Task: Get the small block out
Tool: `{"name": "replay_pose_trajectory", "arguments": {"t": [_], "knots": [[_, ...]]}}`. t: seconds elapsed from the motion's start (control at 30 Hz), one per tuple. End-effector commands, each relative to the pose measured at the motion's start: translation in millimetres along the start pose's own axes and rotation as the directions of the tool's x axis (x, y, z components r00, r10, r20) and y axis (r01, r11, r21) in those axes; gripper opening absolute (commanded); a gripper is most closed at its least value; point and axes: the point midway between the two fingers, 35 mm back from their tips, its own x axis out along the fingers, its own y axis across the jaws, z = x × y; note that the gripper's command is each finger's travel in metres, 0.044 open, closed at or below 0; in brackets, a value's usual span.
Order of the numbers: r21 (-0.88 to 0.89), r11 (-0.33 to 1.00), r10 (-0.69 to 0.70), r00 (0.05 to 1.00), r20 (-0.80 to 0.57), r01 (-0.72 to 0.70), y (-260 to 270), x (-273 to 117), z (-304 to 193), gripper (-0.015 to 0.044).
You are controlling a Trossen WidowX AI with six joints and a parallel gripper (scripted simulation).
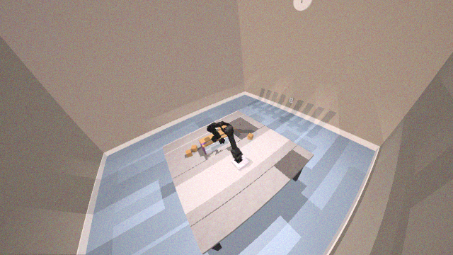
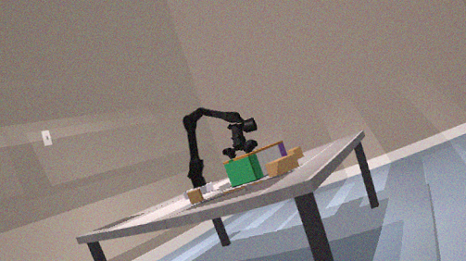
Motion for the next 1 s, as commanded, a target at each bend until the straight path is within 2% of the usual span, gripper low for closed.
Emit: {"name": "replay_pose_trajectory", "arguments": {"t": [0.0, 0.5, 0.97], "knots": [[-0.003, 1.0, -0.004, 1.0, -0.004, 0.004, 0, 1, -5, 0.04], [-0.003, 1.0, -0.004, 1.0, -0.004, 0.004, 0, -2, 3, 0.04], [-0.003, 1.0, -0.004, 1.0, -0.005, 0.004, 0, 3, -10, 0.04]]}}
